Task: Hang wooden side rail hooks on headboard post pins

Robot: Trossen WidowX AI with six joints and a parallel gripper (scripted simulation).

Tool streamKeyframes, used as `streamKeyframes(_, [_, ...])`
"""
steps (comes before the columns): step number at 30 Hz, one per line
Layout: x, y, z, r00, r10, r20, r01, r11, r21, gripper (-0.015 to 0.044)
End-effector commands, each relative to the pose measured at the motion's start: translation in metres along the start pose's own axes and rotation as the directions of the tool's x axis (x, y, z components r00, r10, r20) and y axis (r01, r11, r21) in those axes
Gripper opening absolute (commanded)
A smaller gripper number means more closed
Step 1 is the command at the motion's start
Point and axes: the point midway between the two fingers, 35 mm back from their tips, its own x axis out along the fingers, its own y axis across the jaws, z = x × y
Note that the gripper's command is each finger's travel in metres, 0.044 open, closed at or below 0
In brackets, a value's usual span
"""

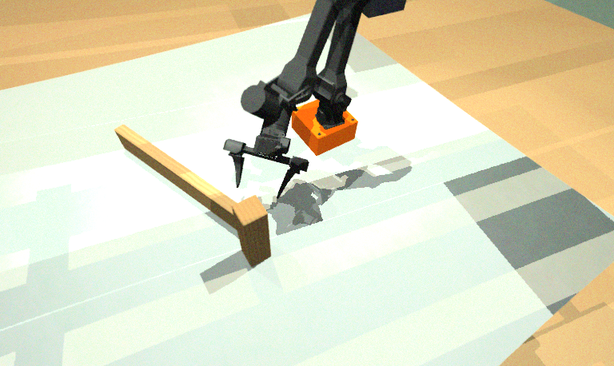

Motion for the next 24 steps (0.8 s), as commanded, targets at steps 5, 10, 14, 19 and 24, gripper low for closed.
streamKeyframes(5, [-0.008, -0.025, 0.015, 0.984, 0.173, -0.030, -0.175, 0.980, -0.092, 0.0440])
streamKeyframes(10, [-0.023, -0.042, 0.028, 0.963, 0.269, -0.002, -0.267, 0.955, -0.126, 0.0440])
streamKeyframes(14, [-0.025, -0.045, 0.030, 0.960, 0.281, 0.005, -0.278, 0.952, -0.130, 0.0440])
streamKeyframes(19, [-0.025, -0.045, 0.030, 0.960, 0.281, 0.005, -0.278, 0.952, -0.130, 0.0440])
streamKeyframes(24, [-0.025, -0.045, 0.030, 0.960, 0.281, 0.005, -0.278, 0.952, -0.130, 0.0440])
